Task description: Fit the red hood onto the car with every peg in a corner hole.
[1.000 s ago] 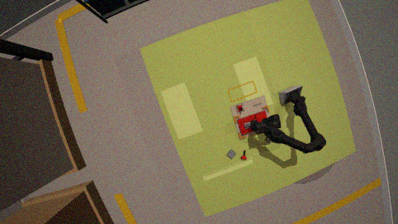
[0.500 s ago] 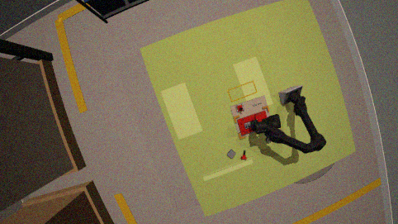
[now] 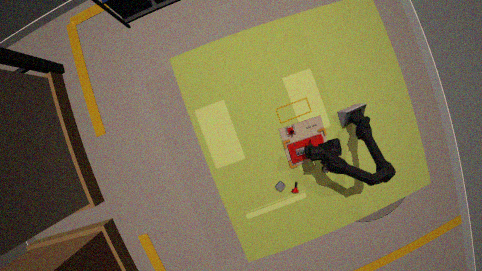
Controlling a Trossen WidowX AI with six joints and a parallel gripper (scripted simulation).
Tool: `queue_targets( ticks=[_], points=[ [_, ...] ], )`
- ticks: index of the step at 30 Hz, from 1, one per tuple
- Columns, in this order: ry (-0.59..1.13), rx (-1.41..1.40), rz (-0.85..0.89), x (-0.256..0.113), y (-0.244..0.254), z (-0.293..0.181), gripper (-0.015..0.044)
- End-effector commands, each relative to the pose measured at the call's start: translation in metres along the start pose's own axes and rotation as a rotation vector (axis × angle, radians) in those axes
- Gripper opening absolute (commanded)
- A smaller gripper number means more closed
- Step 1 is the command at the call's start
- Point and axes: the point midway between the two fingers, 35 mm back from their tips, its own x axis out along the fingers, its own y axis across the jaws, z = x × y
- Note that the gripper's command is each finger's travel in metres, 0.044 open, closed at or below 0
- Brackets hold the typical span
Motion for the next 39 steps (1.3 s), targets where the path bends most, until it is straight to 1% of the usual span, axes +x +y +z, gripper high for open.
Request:
queue_targets(
  ticks=[1,16,25,39],
  points=[
    [0.005,-0.010,-0.007,-0.009,-0.003,0.000,0.0000],
    [0.006,-0.010,-0.007,-0.048,-0.003,0.000,0.0000],
    [0.007,-0.009,-0.007,-0.059,-0.003,0.000,0.0000],
    [0.003,0.305,-0.004,-0.059,-0.020,0.002,0.0000]
  ],
)
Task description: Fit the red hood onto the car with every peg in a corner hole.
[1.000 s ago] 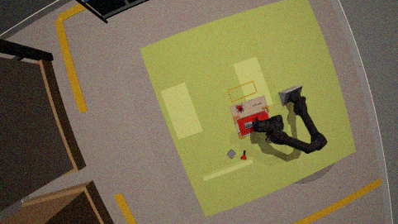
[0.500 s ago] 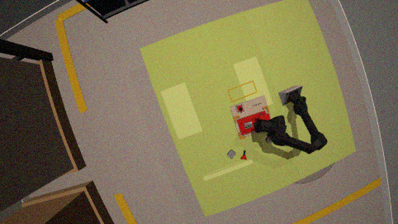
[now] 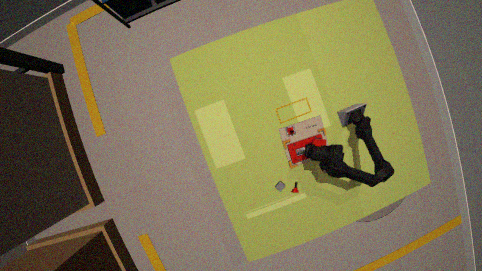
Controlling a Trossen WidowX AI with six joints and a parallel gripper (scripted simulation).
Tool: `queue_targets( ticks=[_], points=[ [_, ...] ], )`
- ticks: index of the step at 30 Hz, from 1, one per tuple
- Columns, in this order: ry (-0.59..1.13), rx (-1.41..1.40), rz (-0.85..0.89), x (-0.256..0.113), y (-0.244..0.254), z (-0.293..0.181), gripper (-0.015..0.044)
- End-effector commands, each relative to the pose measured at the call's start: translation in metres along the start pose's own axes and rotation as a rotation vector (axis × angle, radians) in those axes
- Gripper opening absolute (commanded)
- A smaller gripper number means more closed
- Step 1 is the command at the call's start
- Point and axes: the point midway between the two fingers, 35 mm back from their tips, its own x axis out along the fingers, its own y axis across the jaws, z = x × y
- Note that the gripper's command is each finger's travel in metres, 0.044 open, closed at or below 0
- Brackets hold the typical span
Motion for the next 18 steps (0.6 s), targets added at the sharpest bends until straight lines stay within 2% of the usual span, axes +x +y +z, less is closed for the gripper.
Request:
queue_targets(
  ticks=[1,18],
  points=[
    [-0.002,0.077,-0.002,-0.002,-0.006,0.003,0.0000],
    [0.000,0.493,-0.002,-0.004,-0.030,0.012,0.0000]
  ],
)
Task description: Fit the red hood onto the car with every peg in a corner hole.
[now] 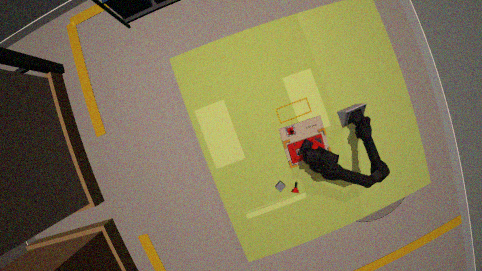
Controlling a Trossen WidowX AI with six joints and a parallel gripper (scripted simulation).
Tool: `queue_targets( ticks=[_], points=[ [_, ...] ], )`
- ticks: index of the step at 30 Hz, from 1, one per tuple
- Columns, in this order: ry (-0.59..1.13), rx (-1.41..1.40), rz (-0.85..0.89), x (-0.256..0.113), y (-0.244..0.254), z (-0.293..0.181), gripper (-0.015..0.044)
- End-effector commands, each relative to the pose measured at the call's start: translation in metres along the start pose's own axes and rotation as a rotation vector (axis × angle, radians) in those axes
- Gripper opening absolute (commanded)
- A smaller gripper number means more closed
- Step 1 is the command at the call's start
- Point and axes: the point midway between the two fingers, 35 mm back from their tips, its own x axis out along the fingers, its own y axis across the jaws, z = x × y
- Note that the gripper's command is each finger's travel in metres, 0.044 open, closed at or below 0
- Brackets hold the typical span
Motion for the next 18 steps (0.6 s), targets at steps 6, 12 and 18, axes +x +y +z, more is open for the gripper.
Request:
queue_targets(
  ticks=[6,12,18],
  points=[
    [-0.003,0.199,-0.001,-0.001,-0.009,0.011,0.0000],
    [-0.002,0.346,-0.001,-0.001,-0.016,0.018,0.0000],
    [-0.002,0.492,-0.001,-0.001,-0.023,0.024,0.0000]
  ],
)
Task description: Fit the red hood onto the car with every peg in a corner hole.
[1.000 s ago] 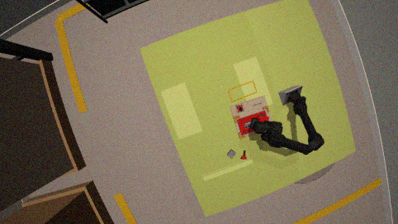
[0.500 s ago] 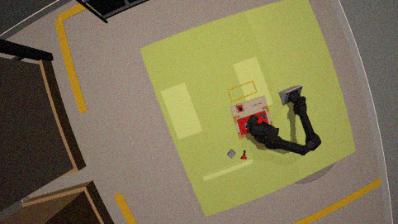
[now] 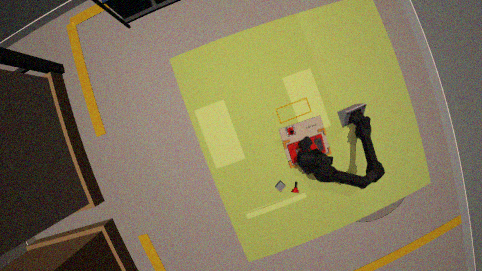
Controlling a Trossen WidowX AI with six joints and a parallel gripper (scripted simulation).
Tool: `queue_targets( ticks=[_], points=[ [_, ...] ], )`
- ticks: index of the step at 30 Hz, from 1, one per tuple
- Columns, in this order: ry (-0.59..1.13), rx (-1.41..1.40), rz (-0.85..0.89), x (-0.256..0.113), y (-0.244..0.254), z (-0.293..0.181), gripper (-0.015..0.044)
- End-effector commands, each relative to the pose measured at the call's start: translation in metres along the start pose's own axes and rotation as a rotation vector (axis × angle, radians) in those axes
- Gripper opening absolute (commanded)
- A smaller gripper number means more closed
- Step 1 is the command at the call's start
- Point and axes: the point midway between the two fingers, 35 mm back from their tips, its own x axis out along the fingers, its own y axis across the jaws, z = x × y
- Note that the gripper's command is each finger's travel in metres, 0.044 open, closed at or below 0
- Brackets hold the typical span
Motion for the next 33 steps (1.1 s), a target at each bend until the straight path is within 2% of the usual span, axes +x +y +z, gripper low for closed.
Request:
queue_targets(
  ticks=[1,12,19,33],
  points=[
    [-0.003,0.077,0.001,-0.001,-0.001,0.007,0.0000],
    [-0.002,0.341,0.001,0.001,-0.006,0.024,0.0000],
    [-0.002,0.357,0.001,0.003,-0.006,0.024,0.0000],
    [-0.003,0.357,0.003,0.050,-0.006,0.024,0.0000]
  ],
)
